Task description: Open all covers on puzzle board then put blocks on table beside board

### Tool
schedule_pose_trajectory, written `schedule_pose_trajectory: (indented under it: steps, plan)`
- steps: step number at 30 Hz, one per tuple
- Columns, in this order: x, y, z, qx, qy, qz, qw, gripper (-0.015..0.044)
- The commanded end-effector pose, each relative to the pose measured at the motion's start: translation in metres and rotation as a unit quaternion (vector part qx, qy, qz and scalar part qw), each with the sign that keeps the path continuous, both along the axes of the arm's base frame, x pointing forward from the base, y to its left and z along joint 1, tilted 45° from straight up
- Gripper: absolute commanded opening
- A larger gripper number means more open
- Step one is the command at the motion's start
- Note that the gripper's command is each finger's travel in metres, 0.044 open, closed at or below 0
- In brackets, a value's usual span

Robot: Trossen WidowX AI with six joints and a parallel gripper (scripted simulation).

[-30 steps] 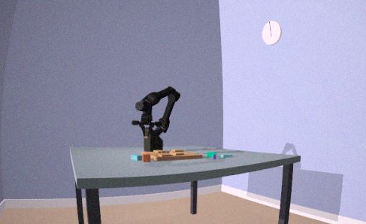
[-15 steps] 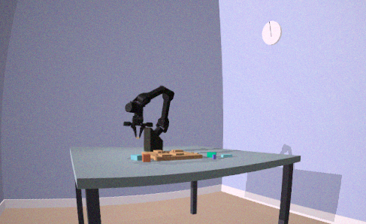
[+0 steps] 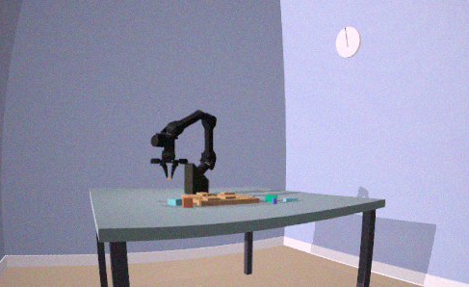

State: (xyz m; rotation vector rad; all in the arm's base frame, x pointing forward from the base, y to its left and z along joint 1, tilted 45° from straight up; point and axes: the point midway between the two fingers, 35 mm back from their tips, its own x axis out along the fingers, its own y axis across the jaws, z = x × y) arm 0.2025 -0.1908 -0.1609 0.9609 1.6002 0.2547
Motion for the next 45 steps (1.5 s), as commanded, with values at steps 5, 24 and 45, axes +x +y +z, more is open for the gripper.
schedule_pose_trajectory:
  steps: [5,24,45]
  plan:
    - [0.002,0.007,-0.01,-0.002,-0.002,0.005,1.0,0.008]
    - [0.005,0.027,-0.033,-0.002,-0.002,0.004,1.0,0.008]
    - [0.006,0.052,-0.058,-0.001,-0.003,0.005,1.0,0.008]
